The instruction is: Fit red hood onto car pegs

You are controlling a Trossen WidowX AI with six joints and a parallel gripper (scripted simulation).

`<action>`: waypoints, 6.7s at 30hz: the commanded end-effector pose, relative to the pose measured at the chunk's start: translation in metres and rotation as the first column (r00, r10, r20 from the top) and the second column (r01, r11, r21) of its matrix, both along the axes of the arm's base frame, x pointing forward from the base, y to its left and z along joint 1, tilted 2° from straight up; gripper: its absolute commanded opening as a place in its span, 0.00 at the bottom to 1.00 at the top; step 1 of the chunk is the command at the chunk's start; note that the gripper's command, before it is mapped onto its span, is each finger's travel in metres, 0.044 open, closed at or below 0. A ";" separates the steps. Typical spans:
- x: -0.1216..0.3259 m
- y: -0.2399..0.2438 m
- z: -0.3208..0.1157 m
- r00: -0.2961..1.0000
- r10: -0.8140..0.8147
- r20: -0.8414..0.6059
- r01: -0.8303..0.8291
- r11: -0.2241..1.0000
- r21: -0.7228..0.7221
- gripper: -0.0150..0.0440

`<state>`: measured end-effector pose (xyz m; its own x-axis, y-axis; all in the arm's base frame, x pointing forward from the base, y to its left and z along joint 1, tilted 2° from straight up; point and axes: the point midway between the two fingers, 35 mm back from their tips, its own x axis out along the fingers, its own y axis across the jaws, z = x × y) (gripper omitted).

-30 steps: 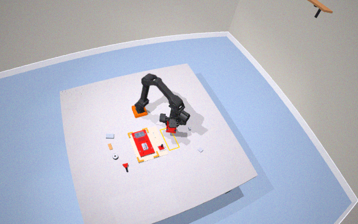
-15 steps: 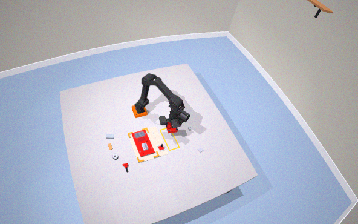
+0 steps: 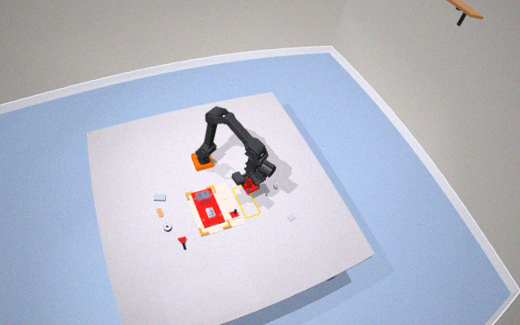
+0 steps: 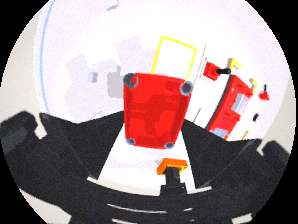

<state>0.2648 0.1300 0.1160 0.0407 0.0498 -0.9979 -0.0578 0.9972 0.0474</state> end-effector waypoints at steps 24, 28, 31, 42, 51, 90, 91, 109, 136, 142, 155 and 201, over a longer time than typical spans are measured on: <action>-0.001 -0.002 -0.001 0.843 0.537 0.015 -0.536 0.843 -0.034 0.25; -0.002 -0.002 -0.001 0.797 0.604 0.016 -0.603 0.796 -0.039 0.25; -0.002 -0.002 -0.001 0.758 0.652 0.017 -0.651 0.758 -0.043 0.25; -0.002 -0.003 0.000 0.592 0.805 0.016 -0.804 0.592 -0.057 0.25; -0.002 -0.003 0.000 0.434 0.901 0.014 -0.898 0.434 -0.067 0.25; -0.003 -0.004 0.000 -0.344 0.939 -0.018 -0.934 -0.344 -0.101 0.25; -0.003 -0.004 0.000 -0.363 0.932 -0.019 -0.926 -0.363 -0.101 0.25; -0.003 -0.005 0.000 -0.674 0.738 -0.041 -0.731 -0.674 -0.106 0.25; -0.004 -0.006 0.000 -0.960 0.271 -0.070 -0.264 -0.960 -0.096 0.25; -0.004 -0.006 0.001 -0.985 0.155 -0.076 -0.148 -0.985 -0.091 0.25; -0.001 -0.004 -0.022 -0.987 0.141 -0.076 -0.134 -0.987 -0.091 0.25; 0.000 -0.001 -0.070 -0.987 0.143 -0.076 -0.136 -0.986 -0.098 1.00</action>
<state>0.2640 0.1285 0.0412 0.0421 0.0416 -0.9982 -0.0828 -0.9956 -0.0449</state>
